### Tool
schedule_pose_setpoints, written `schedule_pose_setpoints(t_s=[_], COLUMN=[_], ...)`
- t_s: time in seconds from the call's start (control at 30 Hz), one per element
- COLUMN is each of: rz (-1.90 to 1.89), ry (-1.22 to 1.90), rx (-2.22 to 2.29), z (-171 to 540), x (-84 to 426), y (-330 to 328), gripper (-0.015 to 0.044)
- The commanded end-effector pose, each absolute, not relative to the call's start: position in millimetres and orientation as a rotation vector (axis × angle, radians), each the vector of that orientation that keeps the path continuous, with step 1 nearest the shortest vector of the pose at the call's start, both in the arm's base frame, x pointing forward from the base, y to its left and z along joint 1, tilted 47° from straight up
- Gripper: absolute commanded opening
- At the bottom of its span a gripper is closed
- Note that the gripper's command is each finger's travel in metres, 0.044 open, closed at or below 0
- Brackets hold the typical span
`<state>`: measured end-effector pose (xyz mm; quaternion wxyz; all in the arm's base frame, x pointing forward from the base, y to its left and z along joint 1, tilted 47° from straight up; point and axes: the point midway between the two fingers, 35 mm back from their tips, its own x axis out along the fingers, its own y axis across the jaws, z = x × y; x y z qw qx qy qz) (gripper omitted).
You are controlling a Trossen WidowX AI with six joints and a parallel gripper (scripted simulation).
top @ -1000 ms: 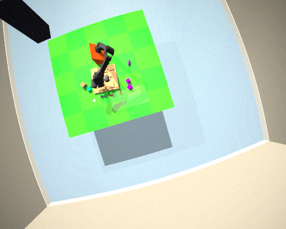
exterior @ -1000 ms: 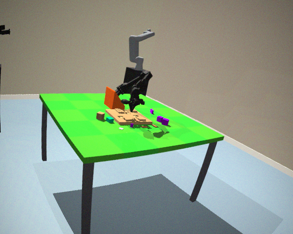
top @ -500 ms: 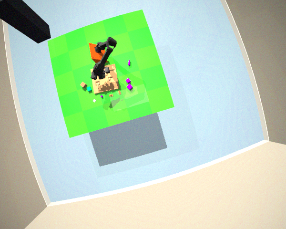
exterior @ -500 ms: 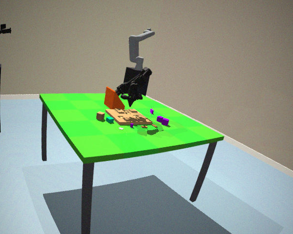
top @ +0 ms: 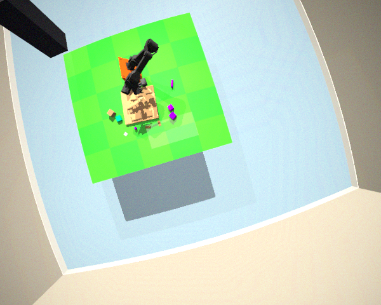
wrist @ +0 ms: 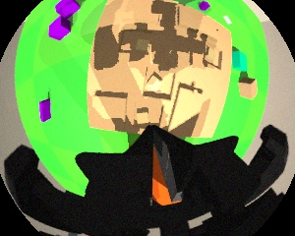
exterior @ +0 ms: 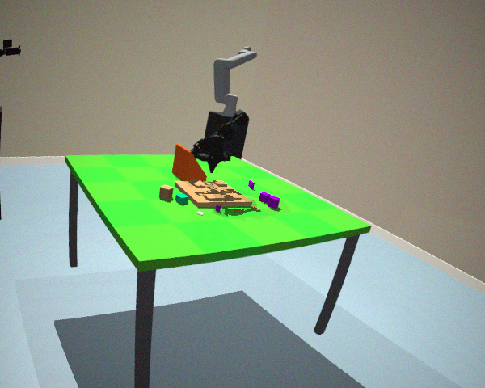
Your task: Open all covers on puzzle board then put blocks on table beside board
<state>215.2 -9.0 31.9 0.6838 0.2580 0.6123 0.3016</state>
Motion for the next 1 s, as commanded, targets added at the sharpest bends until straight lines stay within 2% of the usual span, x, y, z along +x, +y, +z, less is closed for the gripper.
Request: schedule_pose_setpoints(t_s=[0.0,0.5,0.97], rz=[0.689,0.692,0.692], ry=[1.360,1.359,1.358], rx=[0.555,0.555,0.556], z=[33.7,2.3,-5.2], x=[201.7,205.0,204.6], y=[-3.2,35.4,42.9], gripper=[0.0000,0.0000,0.0000])
